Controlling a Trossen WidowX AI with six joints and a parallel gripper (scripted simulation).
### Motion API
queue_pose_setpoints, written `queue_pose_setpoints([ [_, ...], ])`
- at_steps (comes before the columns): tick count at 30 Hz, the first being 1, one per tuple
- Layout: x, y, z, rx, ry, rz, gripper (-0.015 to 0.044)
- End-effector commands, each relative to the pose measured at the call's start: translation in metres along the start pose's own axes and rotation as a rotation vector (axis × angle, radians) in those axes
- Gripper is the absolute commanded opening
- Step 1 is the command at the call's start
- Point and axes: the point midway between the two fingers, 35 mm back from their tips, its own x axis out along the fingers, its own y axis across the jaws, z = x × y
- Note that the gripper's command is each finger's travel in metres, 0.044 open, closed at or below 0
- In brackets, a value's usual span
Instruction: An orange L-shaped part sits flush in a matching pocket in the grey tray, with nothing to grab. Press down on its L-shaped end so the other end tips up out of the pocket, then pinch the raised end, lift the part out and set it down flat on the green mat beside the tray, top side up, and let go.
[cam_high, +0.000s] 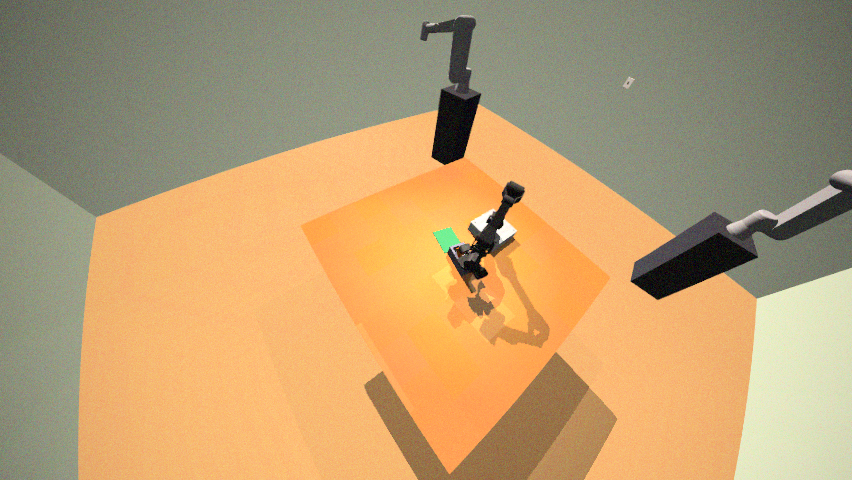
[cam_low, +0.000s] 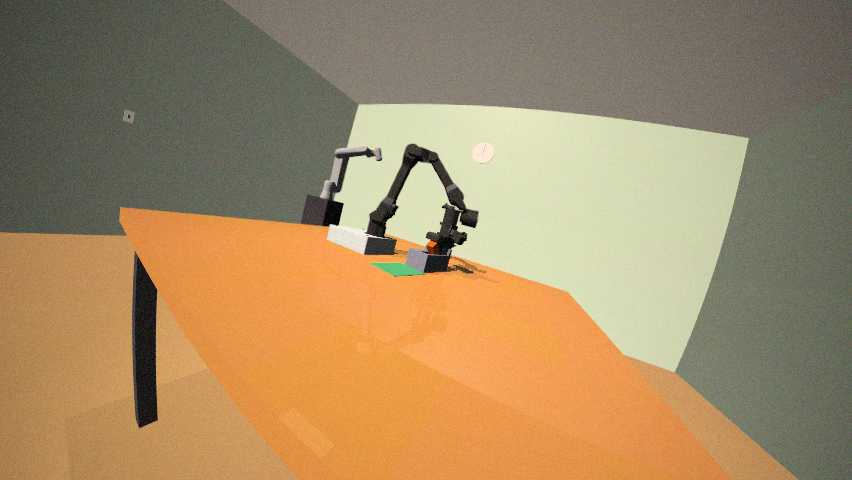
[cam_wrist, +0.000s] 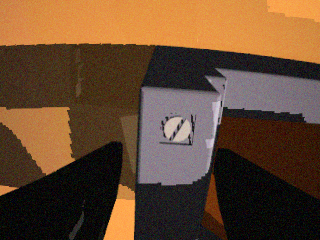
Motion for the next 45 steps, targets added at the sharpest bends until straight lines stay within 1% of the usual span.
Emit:
queue_pose_setpoints([
  [1, 0.003, -0.001, -0.002, 0.006, 0.006, -0.002, 0.0180],
  [13, 0.001, 0.000, -0.001, 0.000, 0.001, 0.000, 0.0180],
  [23, -0.010, 0.011, -0.002, 0.006, 0.006, -0.001, 0.0180],
  [25, -0.019, 0.011, -0.001, 0.006, 0.006, -0.001, 0.0180],
  [27, -0.037, 0.010, 0.001, 0.006, 0.006, -0.001, 0.0180],
  [29, -0.062, 0.007, 0.002, 0.006, 0.006, -0.001, 0.0180],
  [31, -0.094, 0.002, 0.000, 0.006, 0.006, -0.002, 0.0180],
  [32, -0.104, 0.000, -0.001, 0.006, 0.006, -0.002, 0.0180],
  [45, -0.104, 0.001, 0.000, 0.010, -0.006, 0.004, 0.0180],
])
